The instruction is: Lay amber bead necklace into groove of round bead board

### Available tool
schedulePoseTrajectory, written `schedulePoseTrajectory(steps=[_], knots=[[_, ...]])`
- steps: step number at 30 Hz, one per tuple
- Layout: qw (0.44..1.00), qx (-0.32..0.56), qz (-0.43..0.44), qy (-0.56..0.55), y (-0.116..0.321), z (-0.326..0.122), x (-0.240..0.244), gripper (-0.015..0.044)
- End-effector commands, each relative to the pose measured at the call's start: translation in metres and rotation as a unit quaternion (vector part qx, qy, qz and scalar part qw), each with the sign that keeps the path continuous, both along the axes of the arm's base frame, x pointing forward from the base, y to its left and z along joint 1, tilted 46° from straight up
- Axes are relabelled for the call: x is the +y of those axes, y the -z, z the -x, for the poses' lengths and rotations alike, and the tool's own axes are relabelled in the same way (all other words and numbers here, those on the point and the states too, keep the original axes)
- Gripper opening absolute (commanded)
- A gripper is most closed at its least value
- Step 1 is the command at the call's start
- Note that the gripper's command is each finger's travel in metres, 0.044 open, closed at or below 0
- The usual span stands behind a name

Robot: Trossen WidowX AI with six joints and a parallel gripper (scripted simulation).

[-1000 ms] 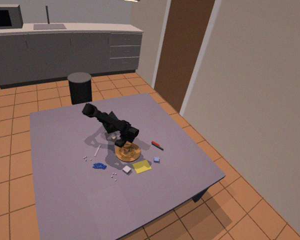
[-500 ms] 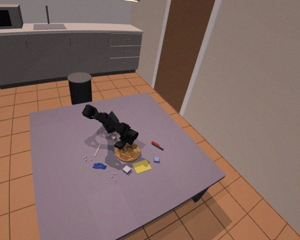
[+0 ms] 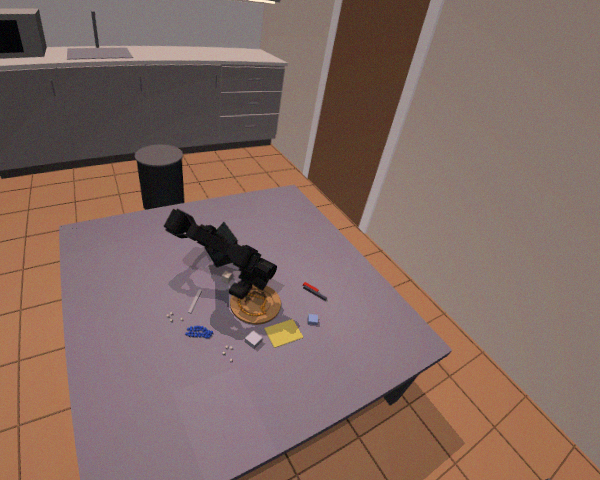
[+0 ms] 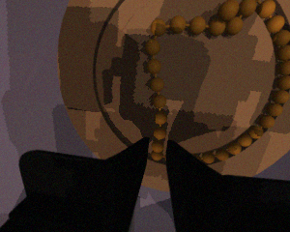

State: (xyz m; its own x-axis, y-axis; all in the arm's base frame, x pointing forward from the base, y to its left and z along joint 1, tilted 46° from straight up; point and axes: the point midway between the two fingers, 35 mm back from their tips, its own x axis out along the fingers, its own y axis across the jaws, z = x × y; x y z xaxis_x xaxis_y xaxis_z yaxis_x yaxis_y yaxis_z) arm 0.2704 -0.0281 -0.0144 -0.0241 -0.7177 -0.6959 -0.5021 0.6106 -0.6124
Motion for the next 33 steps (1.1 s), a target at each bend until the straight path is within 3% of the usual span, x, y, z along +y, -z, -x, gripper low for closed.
schedulePoseTrajectory(steps=[1, 33], knots=[[1.000, 0.000, 0.000, 0.000, -0.0002, -0.0002, 0.0001, 0.0000], [1.000, 0.002, 0.001, -0.002, -0.0031, 0.0005, 0.0029, 0.0000]])
